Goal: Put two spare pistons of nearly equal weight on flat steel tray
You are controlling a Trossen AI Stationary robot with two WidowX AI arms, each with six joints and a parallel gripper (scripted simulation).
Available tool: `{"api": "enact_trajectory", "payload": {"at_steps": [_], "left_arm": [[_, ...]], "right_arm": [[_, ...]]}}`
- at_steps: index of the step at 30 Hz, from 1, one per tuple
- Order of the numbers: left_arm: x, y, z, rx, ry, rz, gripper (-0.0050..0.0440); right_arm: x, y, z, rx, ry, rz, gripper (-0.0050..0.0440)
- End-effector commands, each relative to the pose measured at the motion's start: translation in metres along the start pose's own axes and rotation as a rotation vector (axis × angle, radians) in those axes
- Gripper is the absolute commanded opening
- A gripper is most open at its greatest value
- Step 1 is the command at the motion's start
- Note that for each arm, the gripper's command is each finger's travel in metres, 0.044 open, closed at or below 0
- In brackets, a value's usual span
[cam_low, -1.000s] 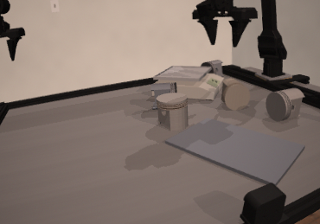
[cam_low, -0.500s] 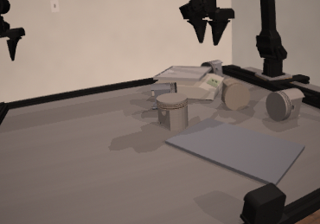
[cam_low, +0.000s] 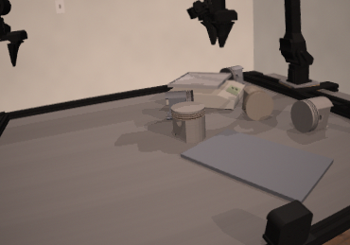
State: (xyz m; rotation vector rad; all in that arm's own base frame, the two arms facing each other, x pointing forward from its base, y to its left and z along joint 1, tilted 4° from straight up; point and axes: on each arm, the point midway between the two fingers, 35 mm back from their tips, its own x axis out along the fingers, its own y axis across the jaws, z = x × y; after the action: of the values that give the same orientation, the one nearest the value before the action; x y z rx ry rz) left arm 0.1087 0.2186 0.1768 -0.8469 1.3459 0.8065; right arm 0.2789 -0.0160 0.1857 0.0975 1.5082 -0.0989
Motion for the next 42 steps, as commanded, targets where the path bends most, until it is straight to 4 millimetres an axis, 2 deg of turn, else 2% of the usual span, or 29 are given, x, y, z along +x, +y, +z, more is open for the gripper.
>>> {"api": "enact_trajectory", "payload": {"at_steps": [1, 5, 8, 23, 25, 40, 42], "left_arm": [[0.0, 0.0, 0.0, 0.001, 0.001, -0.003, 0.044], [0.0, 0.0, 0.0, 0.001, 0.001, -0.003, 0.044], [0.0, 0.0, 0.0, 0.001, 0.001, -0.003, 0.044], [0.0, 0.0, 0.0, 0.001, 0.001, -0.003, 0.044], [0.0, 0.0, 0.0, 0.001, 0.001, -0.003, 0.044], [0.0, 0.0, 0.0, 0.001, 0.001, -0.003, 0.044], [0.0, 0.0, 0.0, 0.001, 0.001, -0.003, 0.044]], "right_arm": [[0.0, -0.021, -0.002, 0.075, 0.0, 0.004, 0.0378], [0.0, -0.039, -0.002, 0.074, 0.0, 0.003, 0.0378], [0.0, -0.039, -0.002, 0.073, -0.001, 0.003, 0.0378], [0.004, 0.029, -0.033, -0.327, -0.001, 0.003, 0.0378], [0.004, 0.029, -0.033, -0.327, -0.001, 0.003, 0.0378], [0.009, 0.098, -0.063, -0.727, -0.002, 0.003, 0.0378], [0.009, 0.098, -0.063, -0.727, -0.002, 0.003, 0.0378]]}}
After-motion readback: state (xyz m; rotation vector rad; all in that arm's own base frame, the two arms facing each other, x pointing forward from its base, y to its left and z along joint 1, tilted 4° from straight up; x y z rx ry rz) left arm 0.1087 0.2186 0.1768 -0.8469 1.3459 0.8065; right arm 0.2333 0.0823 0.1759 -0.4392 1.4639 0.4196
